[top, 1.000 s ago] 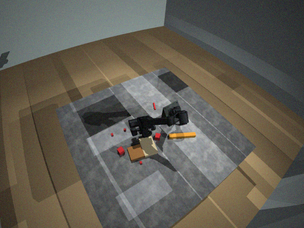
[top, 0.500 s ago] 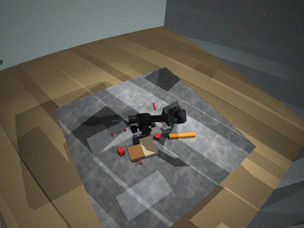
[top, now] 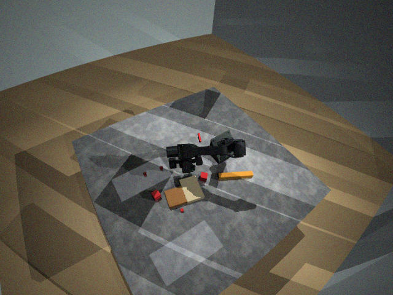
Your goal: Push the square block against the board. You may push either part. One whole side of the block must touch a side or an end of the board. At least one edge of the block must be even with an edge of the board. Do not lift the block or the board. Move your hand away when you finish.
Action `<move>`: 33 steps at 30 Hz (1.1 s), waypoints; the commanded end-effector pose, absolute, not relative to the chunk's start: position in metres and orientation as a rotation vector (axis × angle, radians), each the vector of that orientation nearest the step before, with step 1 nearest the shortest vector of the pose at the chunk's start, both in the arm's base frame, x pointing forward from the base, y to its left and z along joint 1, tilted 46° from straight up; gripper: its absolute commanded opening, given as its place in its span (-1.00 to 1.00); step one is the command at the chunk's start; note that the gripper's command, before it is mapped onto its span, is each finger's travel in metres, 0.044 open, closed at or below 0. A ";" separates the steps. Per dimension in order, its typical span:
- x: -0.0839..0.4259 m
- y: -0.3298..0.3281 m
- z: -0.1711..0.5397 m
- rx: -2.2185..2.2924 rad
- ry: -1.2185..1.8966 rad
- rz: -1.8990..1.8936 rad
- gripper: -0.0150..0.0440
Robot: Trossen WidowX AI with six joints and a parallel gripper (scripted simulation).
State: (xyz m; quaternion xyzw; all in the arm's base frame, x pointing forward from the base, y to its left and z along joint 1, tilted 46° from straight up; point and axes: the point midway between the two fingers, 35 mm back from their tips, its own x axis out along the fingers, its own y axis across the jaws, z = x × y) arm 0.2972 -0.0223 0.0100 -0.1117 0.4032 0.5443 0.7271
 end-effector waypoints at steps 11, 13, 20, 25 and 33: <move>0.294 0.012 0.047 0.107 1.147 0.950 -0.49; 0.293 0.018 0.053 0.163 1.179 0.912 -0.49; 0.288 0.037 0.072 0.360 1.284 0.773 -0.49; 0.283 0.050 0.085 0.501 1.352 0.669 -0.49; 0.272 0.071 0.106 0.727 1.451 0.497 -0.49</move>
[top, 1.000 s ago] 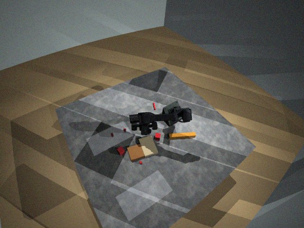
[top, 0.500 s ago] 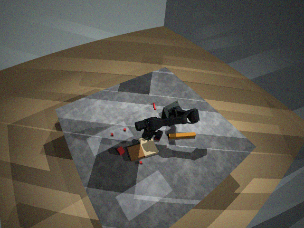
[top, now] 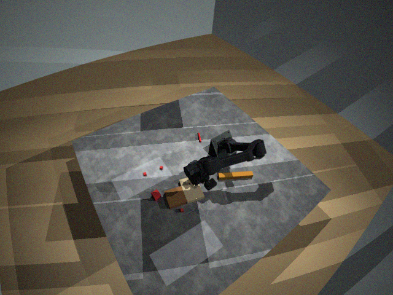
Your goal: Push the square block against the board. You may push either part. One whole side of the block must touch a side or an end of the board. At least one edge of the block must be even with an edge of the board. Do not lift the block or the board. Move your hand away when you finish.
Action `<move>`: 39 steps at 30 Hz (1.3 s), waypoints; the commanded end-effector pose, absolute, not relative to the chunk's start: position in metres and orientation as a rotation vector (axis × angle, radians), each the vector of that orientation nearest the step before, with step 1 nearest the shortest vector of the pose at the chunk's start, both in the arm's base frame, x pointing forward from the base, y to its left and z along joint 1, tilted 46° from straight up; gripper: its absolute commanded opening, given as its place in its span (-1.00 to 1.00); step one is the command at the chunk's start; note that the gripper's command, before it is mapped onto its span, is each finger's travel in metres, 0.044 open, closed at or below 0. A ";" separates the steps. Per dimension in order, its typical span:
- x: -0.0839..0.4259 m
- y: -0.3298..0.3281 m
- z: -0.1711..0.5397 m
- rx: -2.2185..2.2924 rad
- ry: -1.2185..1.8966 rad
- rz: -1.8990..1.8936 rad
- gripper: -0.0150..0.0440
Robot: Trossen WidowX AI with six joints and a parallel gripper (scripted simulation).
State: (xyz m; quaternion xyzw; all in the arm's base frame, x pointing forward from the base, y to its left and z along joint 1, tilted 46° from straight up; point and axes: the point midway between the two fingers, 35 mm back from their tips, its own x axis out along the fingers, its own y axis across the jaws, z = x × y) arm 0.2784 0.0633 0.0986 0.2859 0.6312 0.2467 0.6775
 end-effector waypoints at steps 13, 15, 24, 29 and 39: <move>0.264 0.091 0.113 0.881 1.513 0.373 -0.49; 0.267 0.109 0.095 0.882 1.512 0.374 -0.49; 0.268 0.124 0.082 0.885 1.511 0.377 -0.49; 0.275 0.123 0.081 0.885 1.511 0.377 -0.49; 0.290 0.119 0.080 0.883 1.510 0.377 -0.49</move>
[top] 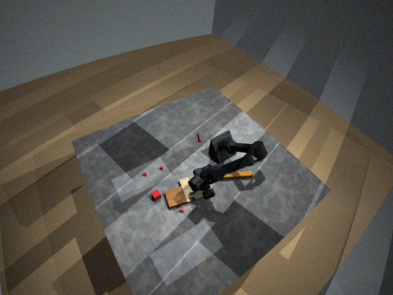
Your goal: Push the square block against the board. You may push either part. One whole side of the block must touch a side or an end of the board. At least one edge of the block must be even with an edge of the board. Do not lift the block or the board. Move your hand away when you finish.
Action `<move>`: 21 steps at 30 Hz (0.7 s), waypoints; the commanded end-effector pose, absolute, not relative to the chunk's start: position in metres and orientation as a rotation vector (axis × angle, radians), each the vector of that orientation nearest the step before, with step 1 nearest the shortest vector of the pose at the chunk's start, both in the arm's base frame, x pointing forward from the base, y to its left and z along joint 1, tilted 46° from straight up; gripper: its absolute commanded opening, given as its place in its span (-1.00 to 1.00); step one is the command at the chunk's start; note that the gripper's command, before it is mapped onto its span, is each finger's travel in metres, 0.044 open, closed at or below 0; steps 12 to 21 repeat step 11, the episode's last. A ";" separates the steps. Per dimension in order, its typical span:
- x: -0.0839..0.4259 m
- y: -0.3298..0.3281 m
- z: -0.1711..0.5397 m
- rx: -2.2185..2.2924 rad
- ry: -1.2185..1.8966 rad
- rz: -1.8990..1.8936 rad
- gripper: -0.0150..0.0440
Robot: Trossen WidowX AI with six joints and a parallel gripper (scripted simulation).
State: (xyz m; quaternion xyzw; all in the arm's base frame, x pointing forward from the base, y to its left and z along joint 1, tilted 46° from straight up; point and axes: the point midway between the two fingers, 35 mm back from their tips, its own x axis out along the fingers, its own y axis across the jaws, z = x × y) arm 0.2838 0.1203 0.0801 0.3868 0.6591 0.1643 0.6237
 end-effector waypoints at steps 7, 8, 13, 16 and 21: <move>0.290 0.119 0.080 0.883 1.510 0.377 -0.49; 0.288 0.120 0.080 0.883 1.511 0.377 -0.49; 0.284 0.121 0.081 0.883 1.511 0.376 -0.49; 0.284 0.121 0.081 0.883 1.511 0.376 -0.49; 0.284 0.121 0.081 0.883 1.511 0.376 -0.49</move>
